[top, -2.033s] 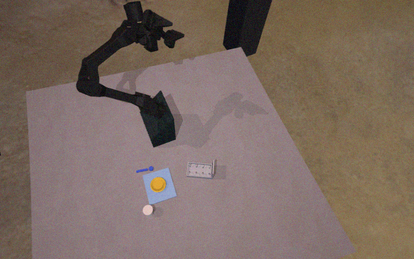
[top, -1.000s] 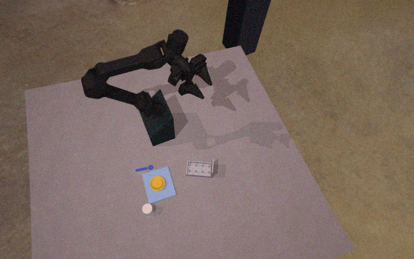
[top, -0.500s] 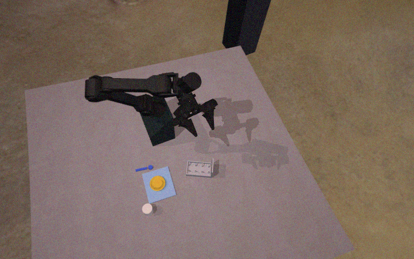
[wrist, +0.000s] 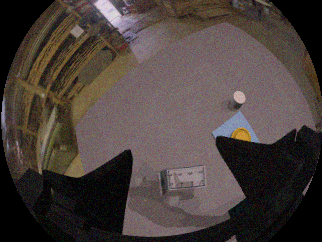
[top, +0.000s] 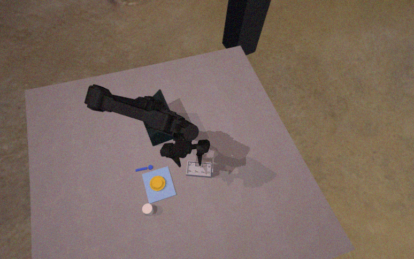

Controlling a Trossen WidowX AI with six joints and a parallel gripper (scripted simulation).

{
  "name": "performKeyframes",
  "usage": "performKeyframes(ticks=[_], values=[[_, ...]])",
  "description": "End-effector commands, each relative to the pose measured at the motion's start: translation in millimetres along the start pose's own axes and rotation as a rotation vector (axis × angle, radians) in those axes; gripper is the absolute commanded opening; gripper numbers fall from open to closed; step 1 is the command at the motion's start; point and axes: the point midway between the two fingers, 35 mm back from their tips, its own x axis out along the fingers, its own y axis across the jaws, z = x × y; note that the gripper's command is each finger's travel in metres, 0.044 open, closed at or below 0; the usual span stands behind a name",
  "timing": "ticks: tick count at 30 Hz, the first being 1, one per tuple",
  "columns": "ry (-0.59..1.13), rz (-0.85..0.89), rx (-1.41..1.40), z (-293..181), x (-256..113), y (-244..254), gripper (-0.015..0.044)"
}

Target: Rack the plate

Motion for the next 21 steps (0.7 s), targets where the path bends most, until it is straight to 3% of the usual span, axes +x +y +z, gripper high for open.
performKeyframes(ticks=[1, 12, 21], values=[[0.079, -0.084, -0.073, -3, 33, -31, 0.04], [0.331, -0.221, -0.262, -19, 98, -117, 0.04], [0.584, -0.244, -0.404, -54, 130, -195, 0.04]])
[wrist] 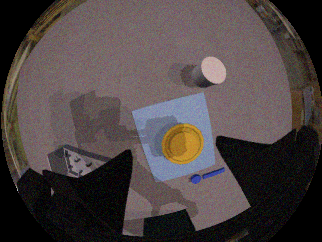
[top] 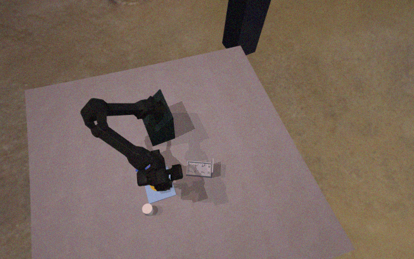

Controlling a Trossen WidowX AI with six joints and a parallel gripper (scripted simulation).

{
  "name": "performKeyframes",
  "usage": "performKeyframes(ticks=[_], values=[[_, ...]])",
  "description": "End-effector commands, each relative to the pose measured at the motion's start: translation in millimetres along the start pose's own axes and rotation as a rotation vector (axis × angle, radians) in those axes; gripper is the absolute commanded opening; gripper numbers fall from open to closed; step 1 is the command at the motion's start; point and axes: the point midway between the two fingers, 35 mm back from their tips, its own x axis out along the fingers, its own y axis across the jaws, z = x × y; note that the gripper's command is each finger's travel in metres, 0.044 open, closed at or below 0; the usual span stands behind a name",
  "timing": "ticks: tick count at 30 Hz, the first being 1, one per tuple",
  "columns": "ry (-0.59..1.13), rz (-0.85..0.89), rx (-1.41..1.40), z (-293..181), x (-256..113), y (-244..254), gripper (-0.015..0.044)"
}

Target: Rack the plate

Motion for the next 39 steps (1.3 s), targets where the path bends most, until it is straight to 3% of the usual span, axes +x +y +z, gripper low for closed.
performKeyframes(ticks=[1, 39], values=[[0.117, 0.008, -0.085, -23, 30, -21, 0.04], [0.135, 0.01, -0.096, -36, 79, -25, 0.04]])
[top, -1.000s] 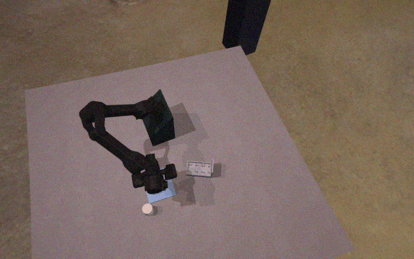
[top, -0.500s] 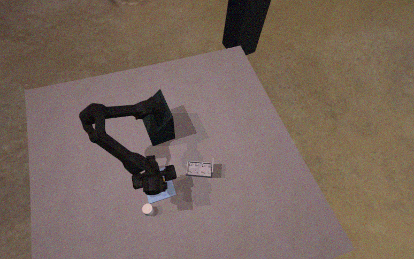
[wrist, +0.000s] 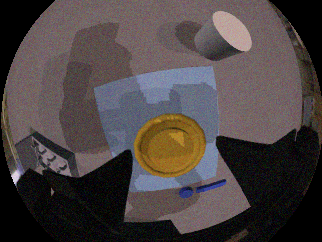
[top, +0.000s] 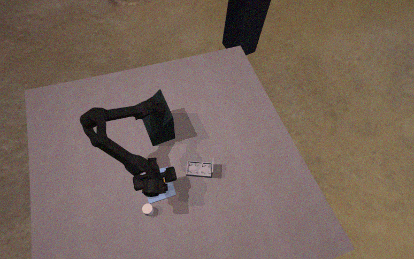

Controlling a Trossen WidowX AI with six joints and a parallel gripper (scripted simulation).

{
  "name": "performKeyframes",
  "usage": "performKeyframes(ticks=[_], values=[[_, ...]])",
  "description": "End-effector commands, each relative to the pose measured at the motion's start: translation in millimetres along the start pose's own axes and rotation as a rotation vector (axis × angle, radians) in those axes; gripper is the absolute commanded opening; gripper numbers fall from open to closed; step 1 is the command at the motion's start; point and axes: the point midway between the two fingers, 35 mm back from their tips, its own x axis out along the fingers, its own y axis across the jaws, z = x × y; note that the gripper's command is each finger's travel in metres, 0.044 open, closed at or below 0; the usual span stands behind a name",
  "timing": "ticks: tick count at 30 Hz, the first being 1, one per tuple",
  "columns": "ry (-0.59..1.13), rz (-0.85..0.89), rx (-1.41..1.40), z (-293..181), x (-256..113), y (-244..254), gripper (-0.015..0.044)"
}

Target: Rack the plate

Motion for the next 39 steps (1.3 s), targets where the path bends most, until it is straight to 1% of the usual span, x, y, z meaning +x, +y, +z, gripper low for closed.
performKeyframes(ticks=[1, 9, 19, 29, 32, 39], values=[[0.011, 0.005, -0.013, -5, 10, 3, 0.04], [0.011, 0.003, -0.014, -7, 21, 3, 0.04], [0.011, 0.003, -0.014, -7, 21, 3, 0.04], [0.011, 0.003, -0.014, -7, 21, 3, 0.0333], [0.011, 0.005, -0.014, -6, 18, 4, 0.0255], [0.012, 0.02, -0.012, 4, -17, 9, 0.0071]])
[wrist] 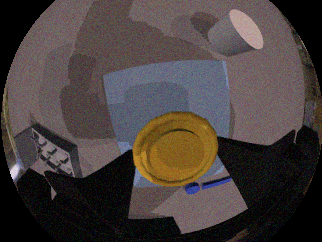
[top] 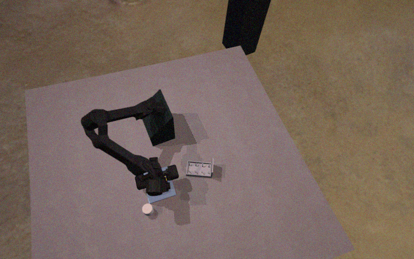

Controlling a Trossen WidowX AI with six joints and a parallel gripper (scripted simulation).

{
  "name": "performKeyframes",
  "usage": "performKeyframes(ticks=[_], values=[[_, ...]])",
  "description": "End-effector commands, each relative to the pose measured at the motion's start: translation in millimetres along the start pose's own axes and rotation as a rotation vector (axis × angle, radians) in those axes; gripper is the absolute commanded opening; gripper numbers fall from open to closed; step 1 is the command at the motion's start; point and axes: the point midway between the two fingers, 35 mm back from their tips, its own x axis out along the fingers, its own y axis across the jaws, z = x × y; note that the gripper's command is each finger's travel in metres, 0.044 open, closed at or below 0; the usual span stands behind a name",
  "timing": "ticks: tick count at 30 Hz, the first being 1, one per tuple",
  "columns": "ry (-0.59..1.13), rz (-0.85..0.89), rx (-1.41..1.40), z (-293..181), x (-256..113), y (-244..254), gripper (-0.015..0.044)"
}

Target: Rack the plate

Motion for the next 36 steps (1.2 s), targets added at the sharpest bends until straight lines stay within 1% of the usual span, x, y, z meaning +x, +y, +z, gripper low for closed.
performKeyframes(ticks=[1, 3, 24, 30, 36], values=[[-0.018, 0.0, 0.016, 10, -25, -2, 0.0045], [-0.019, 0.004, 0.017, 11, -36, 1, 0.0], [-0.018, -0.005, 0.015, 9, -148, 14, 0.0], [-0.018, -0.008, 0.009, 8, -153, 15, 0.0], [-0.018, -0.007, -0.176, 6, -153, 23, 0.0]])
